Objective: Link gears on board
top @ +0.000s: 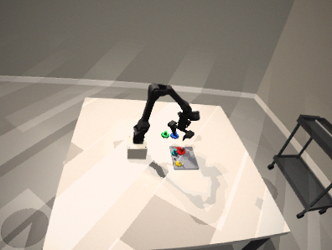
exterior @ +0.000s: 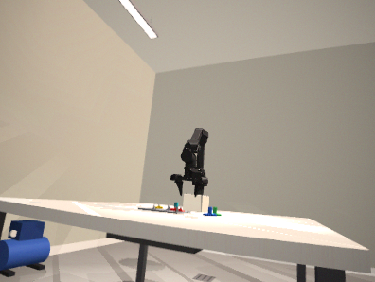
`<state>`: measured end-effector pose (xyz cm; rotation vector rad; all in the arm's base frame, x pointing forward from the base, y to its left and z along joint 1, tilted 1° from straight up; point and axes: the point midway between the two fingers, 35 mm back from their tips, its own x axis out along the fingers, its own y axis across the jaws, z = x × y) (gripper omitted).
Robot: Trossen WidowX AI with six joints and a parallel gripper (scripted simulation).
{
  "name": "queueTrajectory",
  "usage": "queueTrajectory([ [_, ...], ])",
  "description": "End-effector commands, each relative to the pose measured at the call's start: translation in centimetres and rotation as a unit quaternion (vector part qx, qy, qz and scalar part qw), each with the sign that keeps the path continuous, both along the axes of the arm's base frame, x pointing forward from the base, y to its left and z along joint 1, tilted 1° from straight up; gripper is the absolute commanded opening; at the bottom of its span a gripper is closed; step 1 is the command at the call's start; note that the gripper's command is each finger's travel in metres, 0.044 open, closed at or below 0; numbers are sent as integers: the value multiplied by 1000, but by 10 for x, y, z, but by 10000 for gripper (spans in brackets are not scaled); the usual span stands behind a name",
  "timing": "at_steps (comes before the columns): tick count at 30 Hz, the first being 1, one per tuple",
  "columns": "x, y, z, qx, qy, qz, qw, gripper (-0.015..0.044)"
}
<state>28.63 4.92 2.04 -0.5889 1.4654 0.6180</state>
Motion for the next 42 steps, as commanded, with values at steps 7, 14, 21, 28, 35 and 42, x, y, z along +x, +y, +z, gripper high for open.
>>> queueTrajectory([
  [7, 6, 119, 0, 0, -3, 238, 971, 440],
  [14, 7, 120, -2, 0, -3, 238, 971, 440],
  [21, 8, 120, -22, 0, -3, 238, 971, 440],
  [28, 8, 120, -26, 0, -3, 238, 971, 440],
  [35, 8, 121, -37, 0, -3, 238, 971, 440],
  [42, 8, 122, -48, 0, -3, 238, 971, 440],
])
